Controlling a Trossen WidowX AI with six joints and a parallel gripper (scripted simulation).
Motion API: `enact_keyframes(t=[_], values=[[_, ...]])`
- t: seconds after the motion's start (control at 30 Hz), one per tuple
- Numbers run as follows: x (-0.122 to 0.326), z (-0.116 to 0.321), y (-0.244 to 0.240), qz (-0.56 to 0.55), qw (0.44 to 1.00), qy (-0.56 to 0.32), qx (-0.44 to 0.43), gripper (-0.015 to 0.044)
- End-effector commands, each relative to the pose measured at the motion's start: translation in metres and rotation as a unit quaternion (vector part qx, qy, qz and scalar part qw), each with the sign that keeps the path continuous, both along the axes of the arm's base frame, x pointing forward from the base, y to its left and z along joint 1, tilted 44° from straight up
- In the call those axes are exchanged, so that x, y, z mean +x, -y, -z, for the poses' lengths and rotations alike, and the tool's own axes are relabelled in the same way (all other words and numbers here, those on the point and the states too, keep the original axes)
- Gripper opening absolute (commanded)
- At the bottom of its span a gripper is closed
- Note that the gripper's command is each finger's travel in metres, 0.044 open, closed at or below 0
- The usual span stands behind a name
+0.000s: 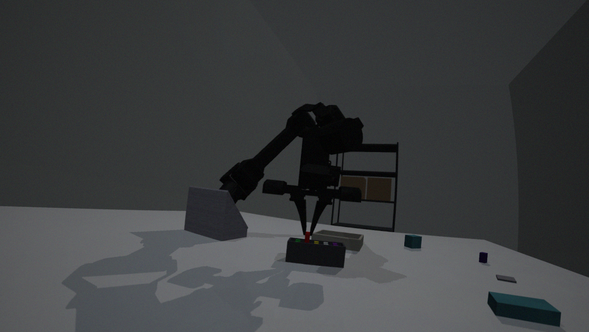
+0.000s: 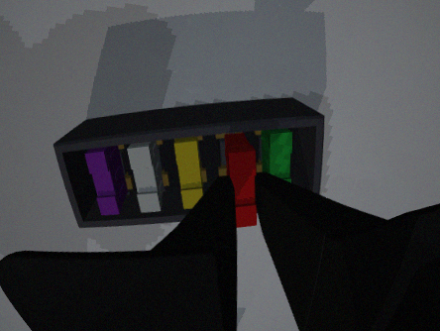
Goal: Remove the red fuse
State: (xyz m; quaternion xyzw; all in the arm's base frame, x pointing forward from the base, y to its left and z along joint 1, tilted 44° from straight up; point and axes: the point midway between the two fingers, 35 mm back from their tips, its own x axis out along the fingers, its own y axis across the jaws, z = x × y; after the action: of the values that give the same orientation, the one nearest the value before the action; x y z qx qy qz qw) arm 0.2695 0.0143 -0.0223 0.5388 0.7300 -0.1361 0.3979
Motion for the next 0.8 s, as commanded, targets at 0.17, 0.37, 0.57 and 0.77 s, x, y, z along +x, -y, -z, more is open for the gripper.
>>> enact_keyframes(t=[0.17, 0.37, 0.57, 0.77], values=[[0.0014, -0.0047, 0.004, -0.002, 1.0, 0.004, -0.002, 0.0], [0.0016, -0.0069, 0.006, -0.002, 1.0, 0.004, -0.002, 0.0], [0.0019, -0.009, 0.008, -0.002, 1.0, 0.004, -0.002, 0.0], [0.002, -0.0112, 0.01, -0.001, 1.0, 0.003, -0.002, 0.0]])
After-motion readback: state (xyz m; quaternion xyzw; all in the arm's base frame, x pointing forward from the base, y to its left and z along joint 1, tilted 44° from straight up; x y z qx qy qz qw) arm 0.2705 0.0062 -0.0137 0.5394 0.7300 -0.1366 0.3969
